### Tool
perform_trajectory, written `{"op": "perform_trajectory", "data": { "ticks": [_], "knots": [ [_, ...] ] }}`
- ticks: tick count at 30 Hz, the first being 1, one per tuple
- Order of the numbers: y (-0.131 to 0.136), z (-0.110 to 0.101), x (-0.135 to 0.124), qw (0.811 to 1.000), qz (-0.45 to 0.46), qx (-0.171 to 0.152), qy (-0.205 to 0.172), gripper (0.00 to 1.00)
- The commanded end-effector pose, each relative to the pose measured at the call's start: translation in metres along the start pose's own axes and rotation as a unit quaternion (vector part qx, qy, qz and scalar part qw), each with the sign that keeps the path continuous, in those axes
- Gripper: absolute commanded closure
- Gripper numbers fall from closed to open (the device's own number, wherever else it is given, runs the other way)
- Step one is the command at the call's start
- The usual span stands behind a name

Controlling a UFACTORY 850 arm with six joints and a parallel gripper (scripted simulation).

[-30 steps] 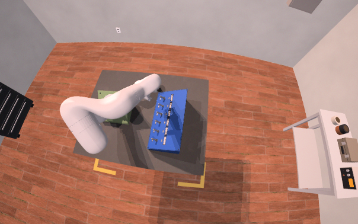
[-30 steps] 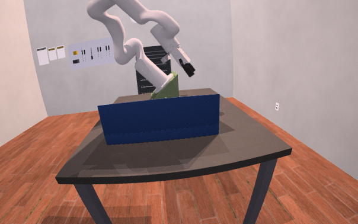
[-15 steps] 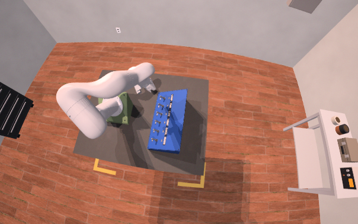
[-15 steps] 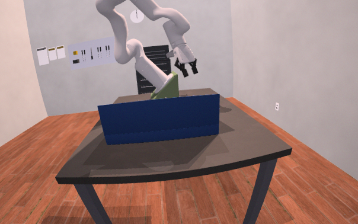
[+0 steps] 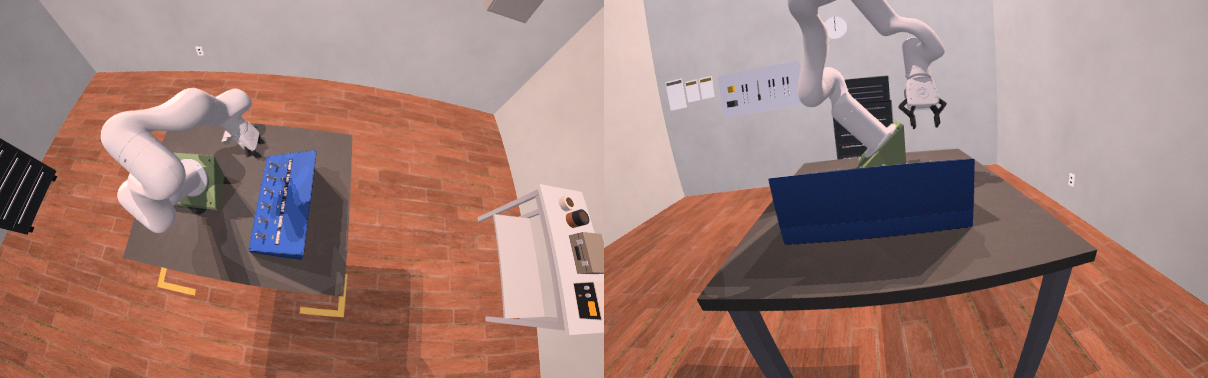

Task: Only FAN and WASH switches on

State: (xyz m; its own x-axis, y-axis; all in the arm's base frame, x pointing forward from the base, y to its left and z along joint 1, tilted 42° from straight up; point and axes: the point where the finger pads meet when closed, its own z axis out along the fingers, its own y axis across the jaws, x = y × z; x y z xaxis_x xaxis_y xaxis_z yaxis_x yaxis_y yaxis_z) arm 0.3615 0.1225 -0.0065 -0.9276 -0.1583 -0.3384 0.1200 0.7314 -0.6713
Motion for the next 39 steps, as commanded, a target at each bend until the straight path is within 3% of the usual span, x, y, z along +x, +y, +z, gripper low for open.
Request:
{"op": "perform_trajectory", "data": {
  "ticks": [1,13,14,16,17,18,20,21,25,26,27,33,39],
  "knots": [
    [0.0,0.0,-0.001,1.0,0.007,0.003,-0.005,0.23],
    [0.001,0.0,-0.003,1.0,0.007,0.003,-0.005,0.23],
    [0.005,0.0,-0.011,1.0,0.007,0.003,-0.006,0.23],
    [0.019,-0.001,-0.056,1.0,0.007,0.002,-0.006,0.23],
    [0.019,-0.001,-0.056,1.0,0.007,0.002,-0.006,0.23],
    [0.025,-0.001,-0.084,1.0,0.007,0.002,-0.006,0.23],
    [0.025,-0.001,-0.085,1.0,0.007,0.002,-0.006,0.23],
    [0.029,-0.001,-0.112,1.0,0.007,0.003,-0.006,0.23],
    [0.032,-0.001,-0.14,1.0,0.007,0.003,-0.005,0.23],
    [0.032,-0.001,-0.142,1.0,0.007,0.003,-0.005,0.23],
    [0.032,-0.001,-0.142,1.0,0.007,0.003,-0.005,0.0],
    [0.032,0.001,-0.142,1.0,0.007,0.003,-0.005,0.0],
    [0.031,0.017,-0.142,1.0,0.007,0.003,-0.005,0.0]
  ]
}}
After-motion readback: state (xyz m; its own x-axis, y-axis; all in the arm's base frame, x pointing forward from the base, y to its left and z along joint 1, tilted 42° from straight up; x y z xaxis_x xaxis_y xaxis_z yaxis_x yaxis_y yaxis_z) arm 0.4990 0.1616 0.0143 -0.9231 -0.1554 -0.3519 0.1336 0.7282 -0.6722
